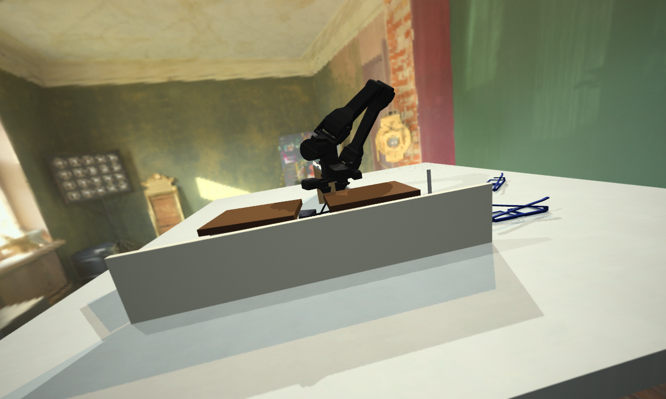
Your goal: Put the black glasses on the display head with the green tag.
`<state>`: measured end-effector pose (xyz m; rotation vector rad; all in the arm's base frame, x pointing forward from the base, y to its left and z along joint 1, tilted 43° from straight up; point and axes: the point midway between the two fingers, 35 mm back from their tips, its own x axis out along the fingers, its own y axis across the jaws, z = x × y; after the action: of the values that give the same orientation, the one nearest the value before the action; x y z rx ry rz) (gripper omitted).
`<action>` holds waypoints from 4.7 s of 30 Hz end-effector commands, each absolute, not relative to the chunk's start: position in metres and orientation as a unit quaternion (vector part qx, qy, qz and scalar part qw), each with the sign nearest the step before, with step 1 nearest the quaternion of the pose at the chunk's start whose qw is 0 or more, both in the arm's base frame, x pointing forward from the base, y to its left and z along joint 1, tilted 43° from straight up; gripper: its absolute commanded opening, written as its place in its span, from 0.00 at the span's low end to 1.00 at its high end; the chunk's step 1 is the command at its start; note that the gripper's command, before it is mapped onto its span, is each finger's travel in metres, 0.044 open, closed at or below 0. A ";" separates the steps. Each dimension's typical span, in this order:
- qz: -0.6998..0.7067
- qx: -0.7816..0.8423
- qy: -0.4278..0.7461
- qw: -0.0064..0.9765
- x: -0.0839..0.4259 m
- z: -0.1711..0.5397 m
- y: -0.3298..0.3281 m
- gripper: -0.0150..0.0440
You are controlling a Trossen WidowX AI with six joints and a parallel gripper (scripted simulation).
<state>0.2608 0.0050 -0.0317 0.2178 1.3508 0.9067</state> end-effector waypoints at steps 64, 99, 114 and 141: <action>0.398 0.097 0.610 0.678 0.277 0.046 -0.060 0.25; 0.382 0.084 0.610 0.689 0.269 0.209 0.123 0.25; 0.409 0.107 0.602 0.677 0.204 0.275 0.182 0.25; 0.411 0.109 0.601 0.677 0.200 0.235 0.224 0.25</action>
<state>0.2009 0.2229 0.2347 0.2443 1.3530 0.9264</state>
